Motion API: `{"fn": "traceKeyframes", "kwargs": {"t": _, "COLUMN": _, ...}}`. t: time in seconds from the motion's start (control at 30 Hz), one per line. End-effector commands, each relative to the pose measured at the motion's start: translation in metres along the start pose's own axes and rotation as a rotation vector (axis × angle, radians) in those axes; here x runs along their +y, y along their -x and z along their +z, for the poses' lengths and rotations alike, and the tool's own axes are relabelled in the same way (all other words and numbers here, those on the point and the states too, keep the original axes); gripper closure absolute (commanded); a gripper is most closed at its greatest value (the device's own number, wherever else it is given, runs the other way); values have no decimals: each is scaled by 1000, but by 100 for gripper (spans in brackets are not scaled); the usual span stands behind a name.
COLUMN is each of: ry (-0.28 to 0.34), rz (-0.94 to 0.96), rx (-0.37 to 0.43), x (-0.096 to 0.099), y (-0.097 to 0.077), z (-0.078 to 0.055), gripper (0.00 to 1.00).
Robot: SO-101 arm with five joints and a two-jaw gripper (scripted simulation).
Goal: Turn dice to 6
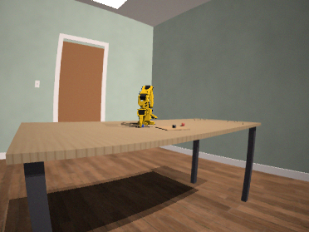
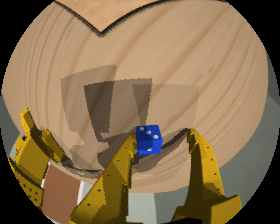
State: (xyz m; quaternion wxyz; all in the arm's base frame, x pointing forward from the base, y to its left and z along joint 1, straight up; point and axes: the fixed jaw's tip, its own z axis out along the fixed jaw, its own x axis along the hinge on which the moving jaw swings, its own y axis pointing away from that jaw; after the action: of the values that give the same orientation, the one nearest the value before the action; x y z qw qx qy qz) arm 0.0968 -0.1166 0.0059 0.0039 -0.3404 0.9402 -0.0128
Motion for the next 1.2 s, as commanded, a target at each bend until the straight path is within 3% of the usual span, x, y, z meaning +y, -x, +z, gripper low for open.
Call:
{"fn": "traceKeyframes", "kwargs": {"t": 0.0, "ry": -15, "rz": -1, "rx": -1, "x": -2, "y": -1, "z": -1, "gripper": 73}}
{"fn": "traceKeyframes", "kwargs": {"t": 0.27, "ry": -15, "rz": -1, "rx": -1, "x": -3, "y": -1, "z": -8, "gripper": 73}}
{"fn": "traceKeyframes", "kwargs": {"t": 0.87, "ry": -15, "rz": -1, "rx": -1, "x": -2, "y": -1, "z": -57, "gripper": 73}}
{"fn": "traceKeyframes", "kwargs": {"t": 1.17, "ry": -15, "rz": -1, "rx": -1, "x": -2, "y": -1, "z": -61, "gripper": 73}}
